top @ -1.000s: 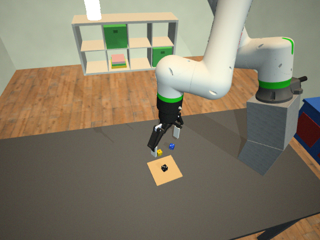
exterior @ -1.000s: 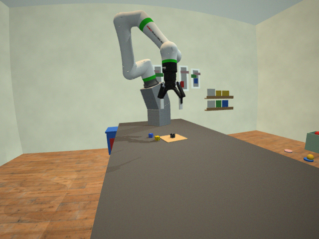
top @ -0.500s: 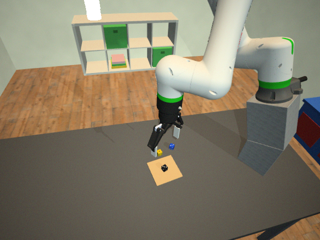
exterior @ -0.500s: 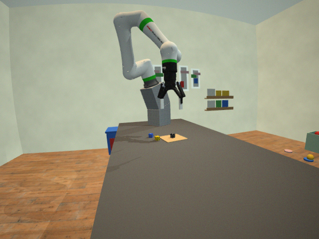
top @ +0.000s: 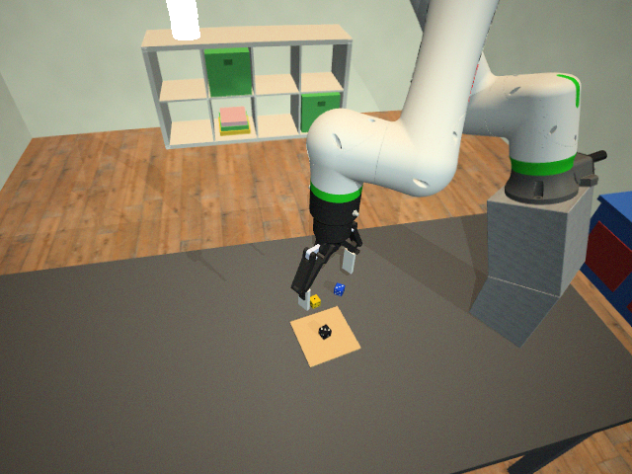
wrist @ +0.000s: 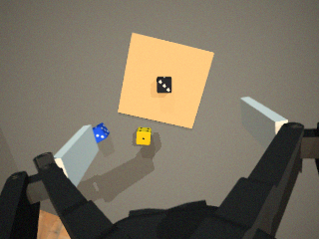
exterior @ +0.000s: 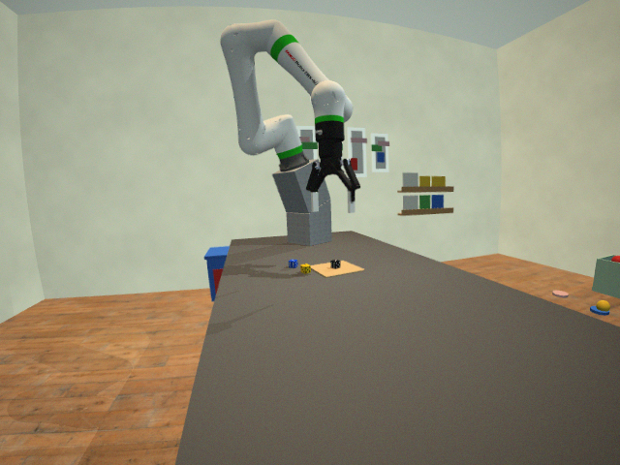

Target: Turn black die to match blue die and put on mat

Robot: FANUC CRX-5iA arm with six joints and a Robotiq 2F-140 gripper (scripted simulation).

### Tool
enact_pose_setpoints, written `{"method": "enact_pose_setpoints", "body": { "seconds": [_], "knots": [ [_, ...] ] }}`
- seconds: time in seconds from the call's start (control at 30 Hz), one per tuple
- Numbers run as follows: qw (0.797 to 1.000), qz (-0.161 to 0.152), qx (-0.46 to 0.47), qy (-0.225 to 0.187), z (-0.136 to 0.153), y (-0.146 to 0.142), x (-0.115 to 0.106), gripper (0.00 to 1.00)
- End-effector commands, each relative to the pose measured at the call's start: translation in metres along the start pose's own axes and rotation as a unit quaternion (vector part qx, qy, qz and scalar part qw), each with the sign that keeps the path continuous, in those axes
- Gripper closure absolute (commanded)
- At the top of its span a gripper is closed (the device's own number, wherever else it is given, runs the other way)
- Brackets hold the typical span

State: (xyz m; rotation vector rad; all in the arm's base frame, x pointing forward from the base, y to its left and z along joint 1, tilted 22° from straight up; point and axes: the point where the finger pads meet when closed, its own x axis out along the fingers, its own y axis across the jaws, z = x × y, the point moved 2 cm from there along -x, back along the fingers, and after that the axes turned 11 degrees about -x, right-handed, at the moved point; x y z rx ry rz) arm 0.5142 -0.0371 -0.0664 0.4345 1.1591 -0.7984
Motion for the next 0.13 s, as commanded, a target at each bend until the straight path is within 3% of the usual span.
{"method": "enact_pose_setpoints", "body": {
  "seconds": [0.0, 0.1],
  "knots": [
    [1.0, 0.0, 0.0, 0.0, 0.0001, 0.0002, -0.0001, 0.0],
    [1.0, 0.0, 0.0, 0.0, 0.0001, 0.0002, -0.0001, 0.0]
  ]
}}
